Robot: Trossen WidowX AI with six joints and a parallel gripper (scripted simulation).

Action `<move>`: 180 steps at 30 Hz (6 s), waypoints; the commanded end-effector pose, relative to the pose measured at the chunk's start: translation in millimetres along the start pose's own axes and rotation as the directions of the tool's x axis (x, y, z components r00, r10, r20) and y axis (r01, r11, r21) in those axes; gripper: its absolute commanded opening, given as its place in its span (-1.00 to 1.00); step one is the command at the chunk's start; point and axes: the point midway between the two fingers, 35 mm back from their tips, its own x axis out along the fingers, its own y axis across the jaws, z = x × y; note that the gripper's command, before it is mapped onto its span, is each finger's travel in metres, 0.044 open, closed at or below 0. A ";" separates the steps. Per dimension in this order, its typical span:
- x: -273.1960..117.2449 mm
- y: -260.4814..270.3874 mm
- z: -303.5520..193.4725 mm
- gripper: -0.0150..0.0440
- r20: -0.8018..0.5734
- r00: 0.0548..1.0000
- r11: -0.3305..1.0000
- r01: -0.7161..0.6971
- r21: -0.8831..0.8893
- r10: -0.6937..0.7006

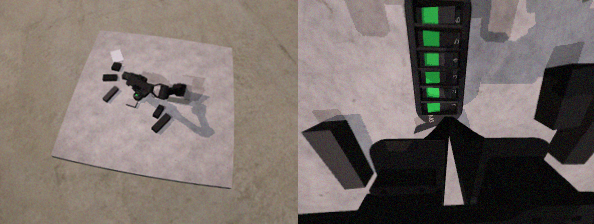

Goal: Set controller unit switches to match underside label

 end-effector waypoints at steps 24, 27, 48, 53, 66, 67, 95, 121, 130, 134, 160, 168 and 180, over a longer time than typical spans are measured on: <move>28.0 -41.0 50.9 -0.49 0.001 0.978 0.978 -0.209 -0.012 0.209; 33.9 -40.6 50.8 -0.49 0.001 0.978 0.978 -0.209 -0.012 0.209; 69.9 -42.3 50.9 -0.49 0.000 0.978 0.978 -0.207 -0.012 0.207; 69.9 -42.1 50.9 -0.49 0.000 0.978 0.978 -0.207 -0.012 0.207; 69.8 -37.5 50.7 -0.49 0.000 0.978 0.978 -0.208 -0.012 0.208; 69.8 -37.1 50.7 -0.49 0.000 0.978 0.978 -0.208 -0.012 0.208; 69.3 -6.2 49.2 -0.49 0.000 0.978 0.978 -0.209 -0.013 0.209; 22.2 -16.3 51.5 -0.49 0.004 0.981 0.981 -0.193 -0.013 0.194; -26.0 -18.9 51.2 0.04 0.008 0.980 0.980 -0.199 -0.017 0.200; -28.1 -19.2 51.2 0.40 0.008 0.980 0.980 -0.199 -0.017 0.199; -27.9 -18.6 51.2 -0.49 0.009 0.980 0.980 -0.200 -0.017 0.200; -27.0 -18.3 52.2 0.22 0.014 0.980 0.980 -0.199 -0.012 0.199; -29.2 -17.9 52.2 0.91 0.014 0.980 0.980 -0.200 -0.013 0.200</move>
